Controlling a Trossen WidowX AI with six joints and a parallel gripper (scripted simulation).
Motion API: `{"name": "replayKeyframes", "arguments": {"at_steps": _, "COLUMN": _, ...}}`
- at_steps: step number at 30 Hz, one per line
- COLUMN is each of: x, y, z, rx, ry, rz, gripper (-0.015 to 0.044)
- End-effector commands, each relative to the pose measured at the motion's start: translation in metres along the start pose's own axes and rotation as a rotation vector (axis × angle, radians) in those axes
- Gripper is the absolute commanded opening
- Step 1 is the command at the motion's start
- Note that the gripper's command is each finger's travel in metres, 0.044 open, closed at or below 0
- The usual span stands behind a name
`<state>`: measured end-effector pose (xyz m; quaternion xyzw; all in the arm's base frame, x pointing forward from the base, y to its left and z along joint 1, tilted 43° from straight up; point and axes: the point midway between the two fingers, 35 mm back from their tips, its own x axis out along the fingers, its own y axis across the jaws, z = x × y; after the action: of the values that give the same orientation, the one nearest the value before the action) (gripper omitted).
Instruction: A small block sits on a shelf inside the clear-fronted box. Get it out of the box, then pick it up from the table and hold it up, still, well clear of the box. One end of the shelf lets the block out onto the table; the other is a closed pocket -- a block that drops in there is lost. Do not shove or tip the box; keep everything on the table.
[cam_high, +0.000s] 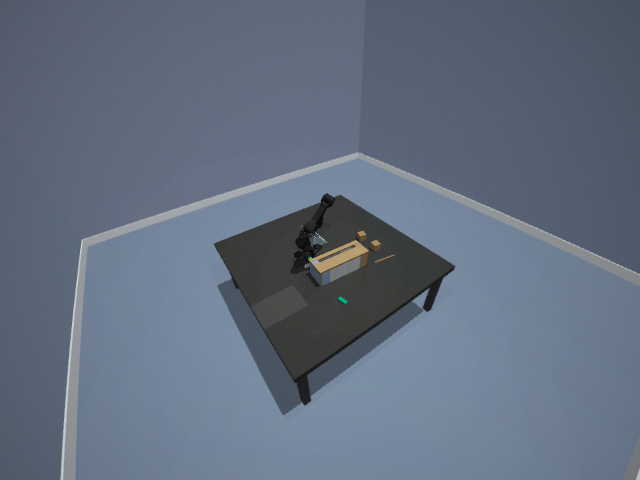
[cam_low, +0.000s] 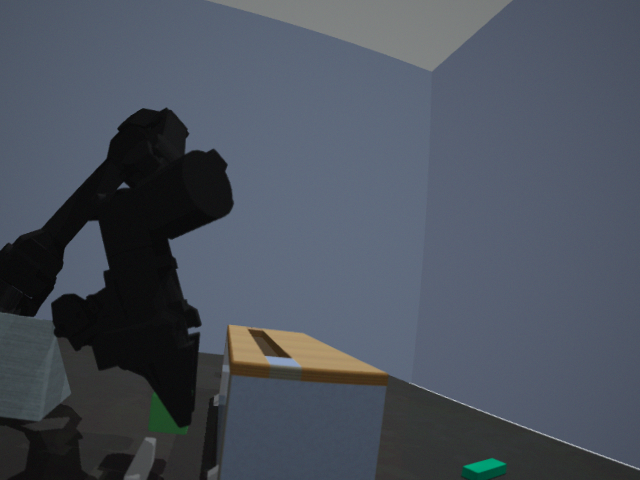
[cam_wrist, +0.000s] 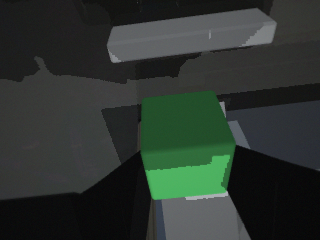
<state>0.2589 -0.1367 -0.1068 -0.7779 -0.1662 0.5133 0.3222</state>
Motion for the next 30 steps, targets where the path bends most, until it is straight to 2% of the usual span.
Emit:
{"name": "replayKeyframes", "arguments": {"at_steps": 1, "x": -0.007, "y": -0.001, "z": -0.002, "rx": 0.002, "ry": -0.002, "rz": 0.008, "gripper": 0.0}}
{"name": "replayKeyframes", "arguments": {"at_steps": 25, "x": -0.106, "y": -0.033, "z": -0.008, "rx": 0.39, "ry": 0.074, "rz": 0.197, "gripper": 0.0}}
{"name": "replayKeyframes", "arguments": {"at_steps": 30, "x": -0.111, "y": -0.036, "z": -0.007, "rx": 0.416, "ry": 0.081, "rz": 0.209, "gripper": 0.0}}
